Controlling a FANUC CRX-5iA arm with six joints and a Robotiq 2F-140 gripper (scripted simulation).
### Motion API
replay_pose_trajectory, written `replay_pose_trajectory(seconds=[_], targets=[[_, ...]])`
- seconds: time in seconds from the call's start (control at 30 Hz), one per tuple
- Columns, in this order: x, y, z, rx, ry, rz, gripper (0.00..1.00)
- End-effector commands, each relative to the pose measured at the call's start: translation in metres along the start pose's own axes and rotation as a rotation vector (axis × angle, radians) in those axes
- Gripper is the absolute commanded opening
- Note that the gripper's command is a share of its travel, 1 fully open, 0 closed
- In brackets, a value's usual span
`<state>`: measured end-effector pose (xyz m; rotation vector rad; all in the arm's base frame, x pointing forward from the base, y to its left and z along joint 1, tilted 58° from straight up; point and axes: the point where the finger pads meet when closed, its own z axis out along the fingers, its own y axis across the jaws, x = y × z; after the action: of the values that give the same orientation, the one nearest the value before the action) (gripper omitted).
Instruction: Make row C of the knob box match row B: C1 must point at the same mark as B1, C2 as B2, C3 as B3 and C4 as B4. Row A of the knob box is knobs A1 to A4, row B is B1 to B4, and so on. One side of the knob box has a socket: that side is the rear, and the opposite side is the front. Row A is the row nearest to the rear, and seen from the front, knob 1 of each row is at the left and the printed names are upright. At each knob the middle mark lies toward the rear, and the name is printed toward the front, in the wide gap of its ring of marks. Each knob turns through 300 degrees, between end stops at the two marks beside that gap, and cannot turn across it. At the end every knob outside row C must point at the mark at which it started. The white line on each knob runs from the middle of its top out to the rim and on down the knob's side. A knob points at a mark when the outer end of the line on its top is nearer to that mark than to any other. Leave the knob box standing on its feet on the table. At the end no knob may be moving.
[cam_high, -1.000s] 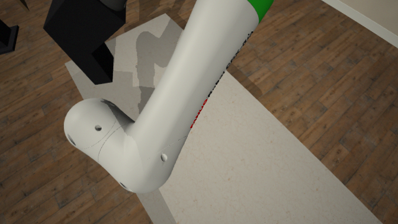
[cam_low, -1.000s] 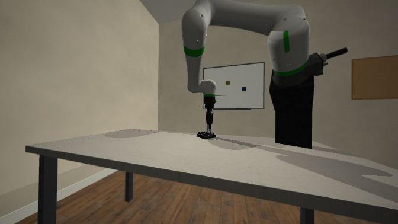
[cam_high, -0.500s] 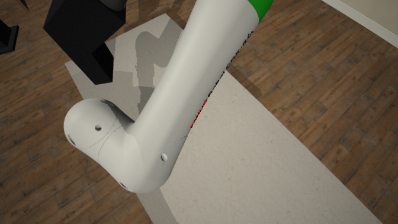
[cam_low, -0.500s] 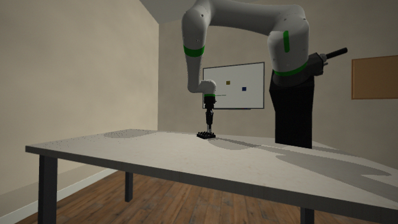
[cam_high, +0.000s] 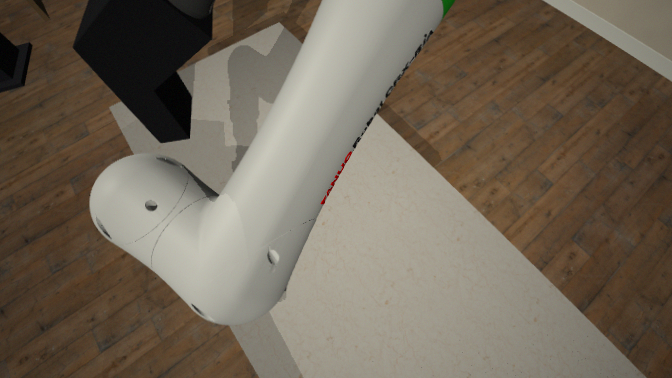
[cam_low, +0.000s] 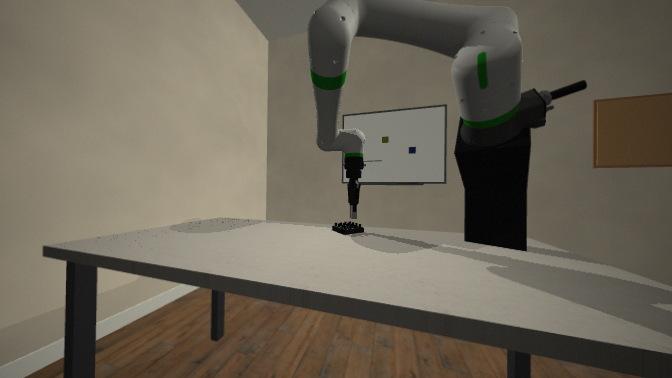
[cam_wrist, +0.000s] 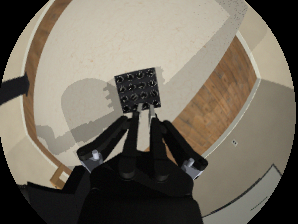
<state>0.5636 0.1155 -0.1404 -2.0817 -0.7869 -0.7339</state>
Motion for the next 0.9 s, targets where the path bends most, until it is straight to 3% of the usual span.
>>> replay_pose_trajectory(seconds=[0.0,0.63,0.87], targets=[[0.0,0.0002,-0.0069,0.0,0.0,0.0,0.12],[0.0001,0.0001,-0.011,0.0,0.0,0.007,0.12],[0.0052,-0.0014,-0.0148,0.0,0.0,0.247,0.12]])
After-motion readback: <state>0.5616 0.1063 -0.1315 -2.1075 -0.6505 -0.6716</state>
